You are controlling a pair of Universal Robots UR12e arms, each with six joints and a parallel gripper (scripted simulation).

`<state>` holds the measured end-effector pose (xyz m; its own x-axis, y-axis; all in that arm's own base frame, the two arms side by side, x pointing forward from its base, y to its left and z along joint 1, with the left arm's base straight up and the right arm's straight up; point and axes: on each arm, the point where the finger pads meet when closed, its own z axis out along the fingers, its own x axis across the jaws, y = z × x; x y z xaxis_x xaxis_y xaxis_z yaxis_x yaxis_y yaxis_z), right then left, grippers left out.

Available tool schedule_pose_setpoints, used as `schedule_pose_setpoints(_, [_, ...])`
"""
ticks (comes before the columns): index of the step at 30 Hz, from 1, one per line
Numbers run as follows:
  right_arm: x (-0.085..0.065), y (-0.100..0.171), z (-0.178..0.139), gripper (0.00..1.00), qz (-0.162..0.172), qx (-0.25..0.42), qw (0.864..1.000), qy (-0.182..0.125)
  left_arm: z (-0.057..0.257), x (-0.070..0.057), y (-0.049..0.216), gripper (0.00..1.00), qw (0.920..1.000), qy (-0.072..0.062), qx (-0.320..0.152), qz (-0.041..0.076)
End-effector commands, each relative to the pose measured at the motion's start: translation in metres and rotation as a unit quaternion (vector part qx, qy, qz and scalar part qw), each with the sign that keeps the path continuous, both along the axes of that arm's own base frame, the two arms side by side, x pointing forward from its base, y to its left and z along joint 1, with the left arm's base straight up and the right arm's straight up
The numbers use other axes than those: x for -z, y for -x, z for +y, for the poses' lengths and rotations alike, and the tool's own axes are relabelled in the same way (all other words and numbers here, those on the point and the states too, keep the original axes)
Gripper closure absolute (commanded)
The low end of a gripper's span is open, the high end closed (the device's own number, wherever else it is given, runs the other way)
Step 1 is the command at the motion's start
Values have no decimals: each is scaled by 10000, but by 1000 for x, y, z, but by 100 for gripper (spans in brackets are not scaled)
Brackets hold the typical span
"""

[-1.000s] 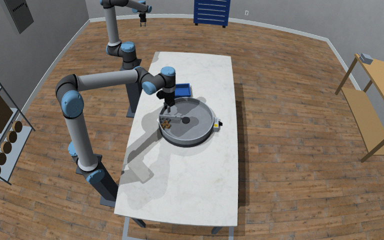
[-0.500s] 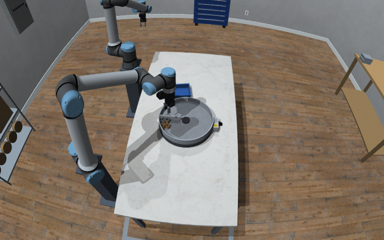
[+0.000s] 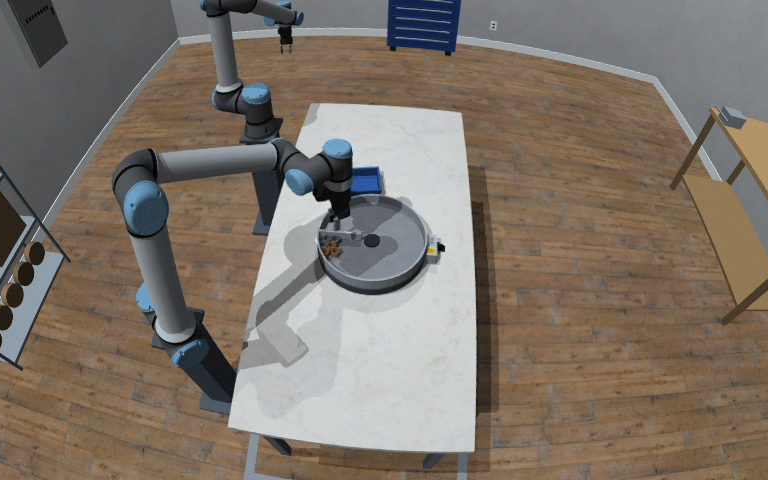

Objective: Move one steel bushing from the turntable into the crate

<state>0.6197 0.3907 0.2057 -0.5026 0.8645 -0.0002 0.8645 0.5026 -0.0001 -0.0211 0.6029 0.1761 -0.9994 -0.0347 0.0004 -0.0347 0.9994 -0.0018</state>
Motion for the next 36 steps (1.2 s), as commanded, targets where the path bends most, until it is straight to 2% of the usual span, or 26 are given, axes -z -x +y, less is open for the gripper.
schedule_pose_setpoints(1, [5,-1,-2,24,-9,449,9990,-5,1,-1,0,0,10000,-10,0,-2])
schedule_pose_setpoints(10, [18,-2,-9,24,-9,1429,9897,-5,1,-1,0,0,10000,-10,0,-2])
schedule_pose_setpoints(14, [22,-2,-10,24,-8,1658,9862,-5,1,-1,0,0,10000,-10,0,-2])
schedule_pose_setpoints(27, [42,-3,-19,24,-7,3073,9516,-4,1,-1,0,0,10000,-10,0,-2])
schedule_pose_setpoints(29, [42,-3,-19,24,-7,3073,9516,-4,1,-1,0,0,10000,-10,0,-2])
schedule_pose_setpoints(36, [51,-3,-23,24,-6,3688,9295,-4,1,-1,0,0,10000,-10,0,-2])
